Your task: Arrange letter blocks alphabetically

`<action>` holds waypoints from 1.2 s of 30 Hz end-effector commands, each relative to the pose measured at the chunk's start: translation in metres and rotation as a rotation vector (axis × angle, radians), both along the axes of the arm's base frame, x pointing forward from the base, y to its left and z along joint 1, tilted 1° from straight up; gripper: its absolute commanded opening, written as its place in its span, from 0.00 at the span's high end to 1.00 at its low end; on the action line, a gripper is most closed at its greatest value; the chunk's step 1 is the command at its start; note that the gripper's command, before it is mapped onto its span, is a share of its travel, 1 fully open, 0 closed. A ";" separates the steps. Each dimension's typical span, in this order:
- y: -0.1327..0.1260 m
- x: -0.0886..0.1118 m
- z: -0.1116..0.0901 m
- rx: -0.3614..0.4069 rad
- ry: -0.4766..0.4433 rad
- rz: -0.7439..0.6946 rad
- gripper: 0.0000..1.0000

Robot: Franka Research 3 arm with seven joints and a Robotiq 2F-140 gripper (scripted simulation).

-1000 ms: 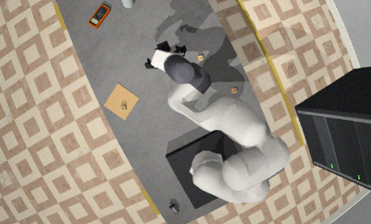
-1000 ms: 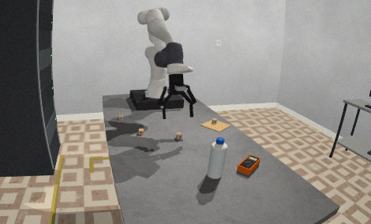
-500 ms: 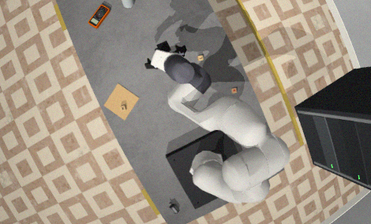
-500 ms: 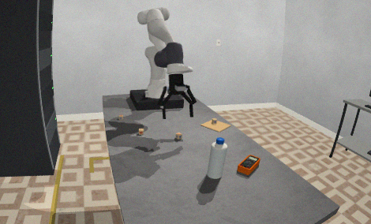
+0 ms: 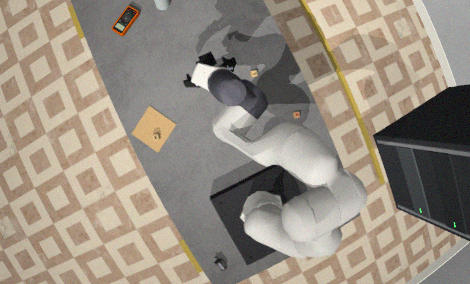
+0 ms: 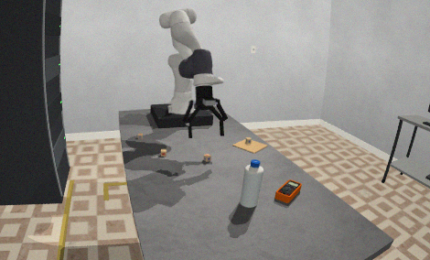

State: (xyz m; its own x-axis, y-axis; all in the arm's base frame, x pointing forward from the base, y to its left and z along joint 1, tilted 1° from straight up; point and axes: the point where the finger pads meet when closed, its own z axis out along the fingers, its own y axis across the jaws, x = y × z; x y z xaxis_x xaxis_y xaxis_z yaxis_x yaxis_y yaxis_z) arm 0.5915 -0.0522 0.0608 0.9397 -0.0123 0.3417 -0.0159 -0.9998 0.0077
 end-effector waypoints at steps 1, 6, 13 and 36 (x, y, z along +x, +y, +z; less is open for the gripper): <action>0.000 -0.001 -0.001 -0.002 0.003 0.007 0.00; 0.000 -0.001 -0.001 -0.002 0.003 0.007 0.00; 0.000 -0.001 -0.001 -0.002 0.003 0.007 0.00; -0.159 -0.077 -0.005 0.000 0.014 -0.024 0.00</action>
State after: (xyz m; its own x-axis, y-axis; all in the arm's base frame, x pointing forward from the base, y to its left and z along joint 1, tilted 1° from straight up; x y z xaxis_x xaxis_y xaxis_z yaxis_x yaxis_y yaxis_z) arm 0.5125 -0.2166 0.0526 0.9292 -0.1595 0.3334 -0.1761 -0.9842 0.0202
